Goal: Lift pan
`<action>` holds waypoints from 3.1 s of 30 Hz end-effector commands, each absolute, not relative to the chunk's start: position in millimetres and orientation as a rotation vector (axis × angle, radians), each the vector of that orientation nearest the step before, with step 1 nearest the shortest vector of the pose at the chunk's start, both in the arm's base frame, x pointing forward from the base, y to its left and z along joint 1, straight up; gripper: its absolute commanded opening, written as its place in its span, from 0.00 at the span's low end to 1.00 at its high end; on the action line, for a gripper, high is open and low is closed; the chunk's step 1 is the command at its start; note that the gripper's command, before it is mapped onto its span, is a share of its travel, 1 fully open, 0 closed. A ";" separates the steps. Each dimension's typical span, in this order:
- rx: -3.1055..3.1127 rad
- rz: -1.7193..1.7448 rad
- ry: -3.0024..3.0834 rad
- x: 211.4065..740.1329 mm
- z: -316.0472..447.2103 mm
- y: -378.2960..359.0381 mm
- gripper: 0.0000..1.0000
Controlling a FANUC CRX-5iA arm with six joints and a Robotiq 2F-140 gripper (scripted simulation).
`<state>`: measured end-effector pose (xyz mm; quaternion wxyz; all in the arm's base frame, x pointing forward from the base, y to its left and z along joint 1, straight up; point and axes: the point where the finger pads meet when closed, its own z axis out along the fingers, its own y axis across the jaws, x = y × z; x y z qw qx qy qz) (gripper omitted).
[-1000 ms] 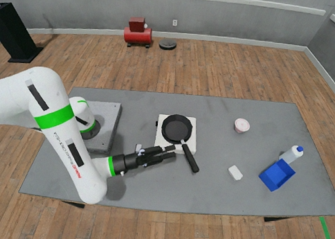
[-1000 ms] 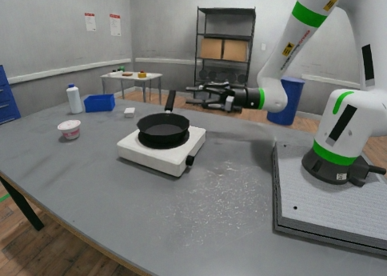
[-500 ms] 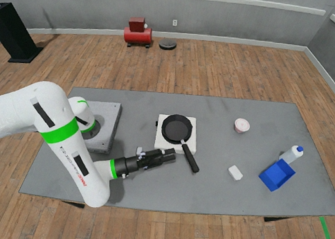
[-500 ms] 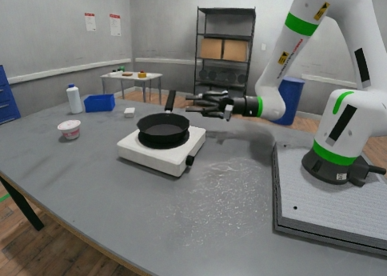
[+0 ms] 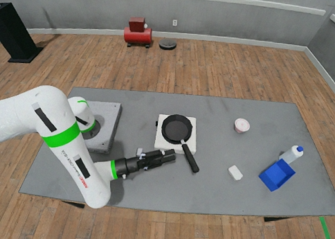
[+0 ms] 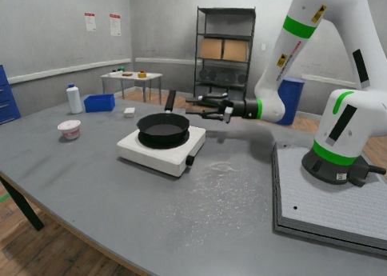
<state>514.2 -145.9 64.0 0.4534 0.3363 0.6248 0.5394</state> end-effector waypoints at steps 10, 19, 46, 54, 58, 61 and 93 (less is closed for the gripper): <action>0.829 1.331 1.542 514.8 64.6 -145.9 0.41; 0.829 1.331 1.542 517.2 64.6 -145.0 0.41; 0.829 1.331 1.542 537.3 64.4 -137.0 0.41; 0.829 1.331 1.542 548.3 64.4 -132.6 0.41; 0.829 1.331 1.542 552.8 64.3 -130.8 0.41; 0.829 1.331 1.542 555.8 64.3 -129.6 0.41; 0.829 1.331 1.542 594.5 64.1 -114.2 0.41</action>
